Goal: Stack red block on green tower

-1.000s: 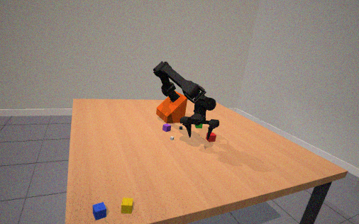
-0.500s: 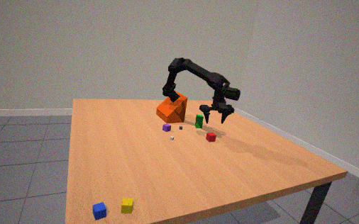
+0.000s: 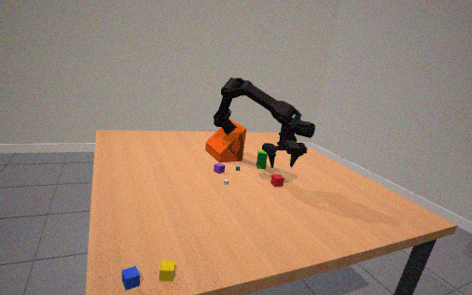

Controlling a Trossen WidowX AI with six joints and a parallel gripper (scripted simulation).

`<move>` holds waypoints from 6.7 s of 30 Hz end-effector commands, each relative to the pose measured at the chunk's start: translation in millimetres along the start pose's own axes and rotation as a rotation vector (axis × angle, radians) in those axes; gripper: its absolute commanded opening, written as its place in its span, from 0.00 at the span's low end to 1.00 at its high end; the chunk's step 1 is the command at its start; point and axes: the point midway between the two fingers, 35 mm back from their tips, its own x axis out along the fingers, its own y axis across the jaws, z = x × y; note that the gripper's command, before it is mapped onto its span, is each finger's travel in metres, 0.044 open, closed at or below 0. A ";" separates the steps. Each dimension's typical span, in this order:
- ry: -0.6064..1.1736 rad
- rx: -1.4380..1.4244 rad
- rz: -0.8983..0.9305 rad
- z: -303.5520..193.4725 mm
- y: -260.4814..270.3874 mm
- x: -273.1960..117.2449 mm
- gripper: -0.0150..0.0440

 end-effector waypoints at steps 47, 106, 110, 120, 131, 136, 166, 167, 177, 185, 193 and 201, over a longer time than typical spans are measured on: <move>0.020 -0.015 -0.019 -9.9 -4.2 79.7 1.00; 0.022 -0.024 -0.019 -9.6 0.6 -36.1 0.25; 0.021 -0.016 -0.013 -12.4 1.9 -40.3 0.25; 0.022 -0.020 0.000 -56.2 16.3 -48.4 0.25; 0.025 -0.023 0.005 -108.3 24.3 -52.2 0.25; 0.026 -0.023 0.004 -132.6 25.2 -51.8 0.25; 0.028 -0.022 -0.012 -210.0 9.1 -13.0 0.25; 0.028 -0.022 -0.012 -210.2 8.9 -8.7 0.25; 0.028 -0.022 -0.012 -210.4 8.7 -5.1 0.25; 0.028 -0.022 -0.012 -210.4 8.7 -5.1 0.25; 0.028 -0.022 -0.013 -210.4 8.7 -4.4 0.25; 0.028 -0.022 -0.013 -210.5 8.6 -3.9 0.25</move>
